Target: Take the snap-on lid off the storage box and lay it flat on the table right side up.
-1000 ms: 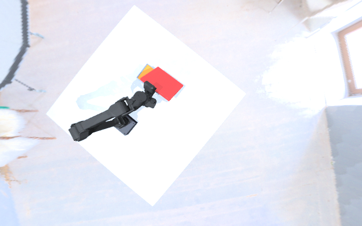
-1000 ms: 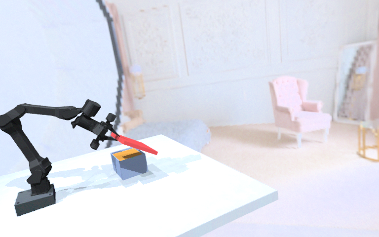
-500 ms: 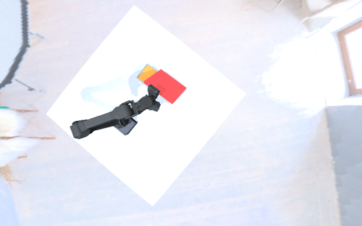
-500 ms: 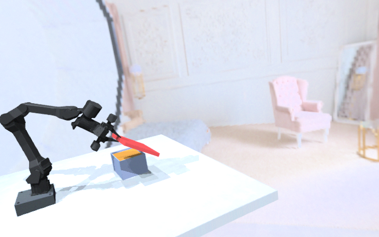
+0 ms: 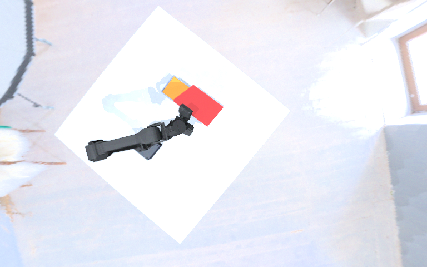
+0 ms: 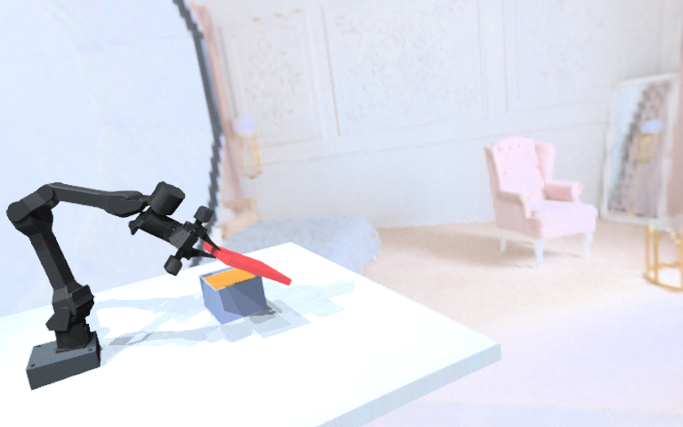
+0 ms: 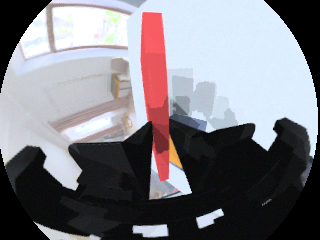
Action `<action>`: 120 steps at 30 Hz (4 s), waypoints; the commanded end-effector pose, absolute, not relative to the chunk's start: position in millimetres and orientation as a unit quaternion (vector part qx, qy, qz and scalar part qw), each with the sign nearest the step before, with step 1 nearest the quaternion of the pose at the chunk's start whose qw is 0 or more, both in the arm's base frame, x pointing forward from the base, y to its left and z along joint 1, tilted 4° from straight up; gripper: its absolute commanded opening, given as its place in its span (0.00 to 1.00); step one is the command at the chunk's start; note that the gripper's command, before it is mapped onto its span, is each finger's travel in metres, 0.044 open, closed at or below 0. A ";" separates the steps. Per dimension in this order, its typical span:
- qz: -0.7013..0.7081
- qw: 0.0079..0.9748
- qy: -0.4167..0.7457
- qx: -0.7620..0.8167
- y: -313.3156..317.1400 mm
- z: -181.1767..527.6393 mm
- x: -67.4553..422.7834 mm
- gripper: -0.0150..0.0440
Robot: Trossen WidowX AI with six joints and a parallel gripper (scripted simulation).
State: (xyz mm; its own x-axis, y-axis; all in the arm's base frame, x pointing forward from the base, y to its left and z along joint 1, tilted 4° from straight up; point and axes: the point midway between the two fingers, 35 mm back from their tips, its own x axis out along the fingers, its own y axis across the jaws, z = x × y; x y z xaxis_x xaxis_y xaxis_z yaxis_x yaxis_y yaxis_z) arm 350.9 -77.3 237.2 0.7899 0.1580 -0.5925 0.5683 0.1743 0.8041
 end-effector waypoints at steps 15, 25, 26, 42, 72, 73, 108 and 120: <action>-0.138 0.714 0.287 0.624 -113.8 244.3 358.2 0.25; -0.139 0.714 0.286 0.623 -133.4 245.3 361.3 0.25; -0.139 0.714 0.286 0.623 -135.4 245.5 361.6 0.25; -0.139 0.715 0.286 0.622 -166.8 247.3 366.4 0.25; -0.140 0.717 0.286 0.621 -225.5 251.2 375.6 0.25; -0.140 0.717 0.286 0.621 -227.4 251.4 375.9 0.25; -0.140 0.717 0.286 0.621 -226.7 221.1 376.5 0.25; -0.140 0.717 0.286 0.621 -227.1 211.5 377.4 0.25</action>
State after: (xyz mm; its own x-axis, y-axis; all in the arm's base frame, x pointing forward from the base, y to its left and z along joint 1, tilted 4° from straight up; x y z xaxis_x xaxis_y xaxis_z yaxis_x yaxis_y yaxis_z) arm 376.3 -227.6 212.3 0.7925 0.1512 -0.5908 0.5639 0.1871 0.8043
